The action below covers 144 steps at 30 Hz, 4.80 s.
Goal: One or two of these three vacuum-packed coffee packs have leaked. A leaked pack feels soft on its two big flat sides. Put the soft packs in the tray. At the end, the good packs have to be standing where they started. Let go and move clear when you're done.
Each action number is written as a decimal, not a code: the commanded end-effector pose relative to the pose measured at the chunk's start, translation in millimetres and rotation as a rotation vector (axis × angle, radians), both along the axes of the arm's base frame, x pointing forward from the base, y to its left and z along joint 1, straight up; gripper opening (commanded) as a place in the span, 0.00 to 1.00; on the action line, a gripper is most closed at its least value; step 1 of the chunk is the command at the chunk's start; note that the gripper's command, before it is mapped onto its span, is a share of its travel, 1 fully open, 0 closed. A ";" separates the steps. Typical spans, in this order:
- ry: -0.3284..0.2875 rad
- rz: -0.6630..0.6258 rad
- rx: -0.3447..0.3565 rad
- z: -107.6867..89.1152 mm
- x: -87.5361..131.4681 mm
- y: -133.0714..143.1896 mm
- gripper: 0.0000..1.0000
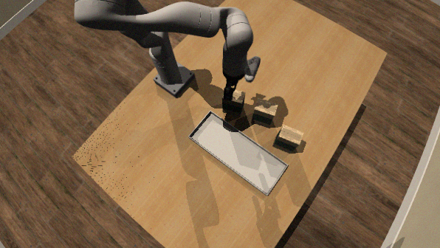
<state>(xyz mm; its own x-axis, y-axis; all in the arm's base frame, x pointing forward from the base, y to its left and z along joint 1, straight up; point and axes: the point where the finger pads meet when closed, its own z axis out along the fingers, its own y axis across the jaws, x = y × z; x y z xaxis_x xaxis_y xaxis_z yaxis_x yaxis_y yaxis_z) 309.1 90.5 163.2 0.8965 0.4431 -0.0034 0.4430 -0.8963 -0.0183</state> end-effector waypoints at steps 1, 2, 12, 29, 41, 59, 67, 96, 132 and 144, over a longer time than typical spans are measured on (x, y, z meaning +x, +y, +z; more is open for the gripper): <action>-0.019 0.028 -0.009 1.5 0.5 2.9 1.00; -0.019 0.028 -0.009 1.5 0.5 2.9 1.00; -0.020 0.027 -0.008 1.8 1.3 3.2 1.00; -0.020 0.027 -0.008 1.8 1.3 3.2 0.85; -0.018 0.027 -0.008 -21.3 1.0 3.3 0.85; -0.019 0.027 -0.008 -37.4 2.0 4.0 0.85; -0.019 0.027 -0.008 -37.4 2.0 4.0 0.85; -0.021 0.025 -0.006 -37.0 4.8 2.7 0.85; -0.017 0.027 -0.009 -77.1 3.0 1.9 0.85; -0.018 0.026 -0.008 -77.6 3.7 2.1 0.85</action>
